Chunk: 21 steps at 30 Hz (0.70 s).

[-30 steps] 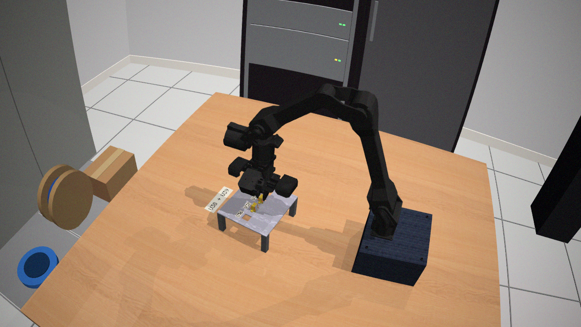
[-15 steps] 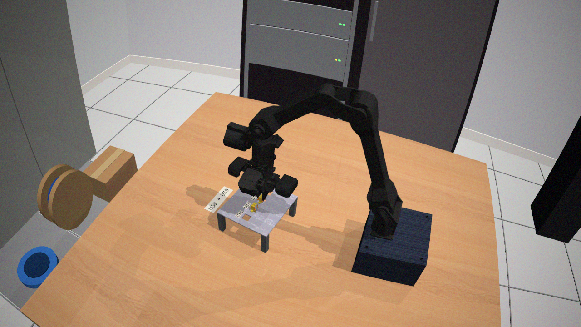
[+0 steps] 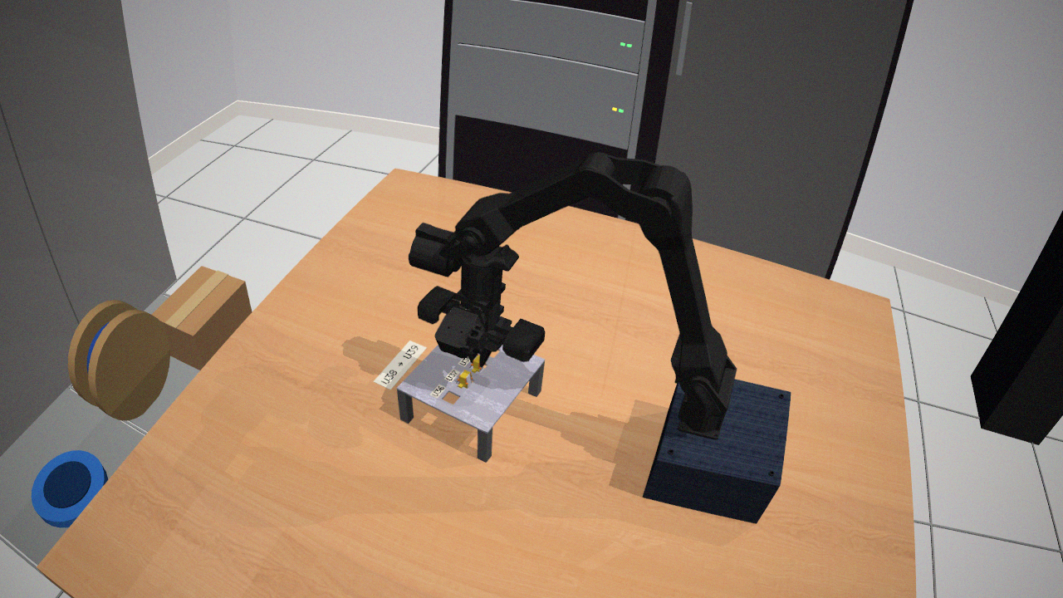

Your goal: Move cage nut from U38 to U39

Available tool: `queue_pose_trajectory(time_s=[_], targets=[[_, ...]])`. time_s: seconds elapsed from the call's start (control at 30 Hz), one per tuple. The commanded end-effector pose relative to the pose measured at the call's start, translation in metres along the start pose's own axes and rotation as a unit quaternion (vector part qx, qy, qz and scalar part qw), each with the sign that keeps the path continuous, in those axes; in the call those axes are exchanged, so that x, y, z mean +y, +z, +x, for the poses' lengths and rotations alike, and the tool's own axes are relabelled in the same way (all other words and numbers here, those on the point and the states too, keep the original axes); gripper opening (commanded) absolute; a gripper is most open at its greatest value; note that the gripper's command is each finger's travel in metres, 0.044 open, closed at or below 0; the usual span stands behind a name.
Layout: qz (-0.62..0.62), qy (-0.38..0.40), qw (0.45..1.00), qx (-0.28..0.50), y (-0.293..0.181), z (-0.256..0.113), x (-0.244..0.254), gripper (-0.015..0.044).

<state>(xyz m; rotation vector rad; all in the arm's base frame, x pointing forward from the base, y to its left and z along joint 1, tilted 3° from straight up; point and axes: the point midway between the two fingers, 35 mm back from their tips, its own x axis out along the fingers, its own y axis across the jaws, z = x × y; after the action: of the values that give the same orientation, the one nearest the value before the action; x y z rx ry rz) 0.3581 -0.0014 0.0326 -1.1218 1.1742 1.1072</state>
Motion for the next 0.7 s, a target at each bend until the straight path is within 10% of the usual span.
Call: queue_pose_trajectory(time_s=[0.0, 0.67], targets=[[0.011, 0.002, 1.000, 0.000, -0.0006, -0.0002, 0.0014, 0.0035], [0.012, 0.002, 1.000, 0.000, -0.0007, 0.0000, 0.0038, 0.0035]])
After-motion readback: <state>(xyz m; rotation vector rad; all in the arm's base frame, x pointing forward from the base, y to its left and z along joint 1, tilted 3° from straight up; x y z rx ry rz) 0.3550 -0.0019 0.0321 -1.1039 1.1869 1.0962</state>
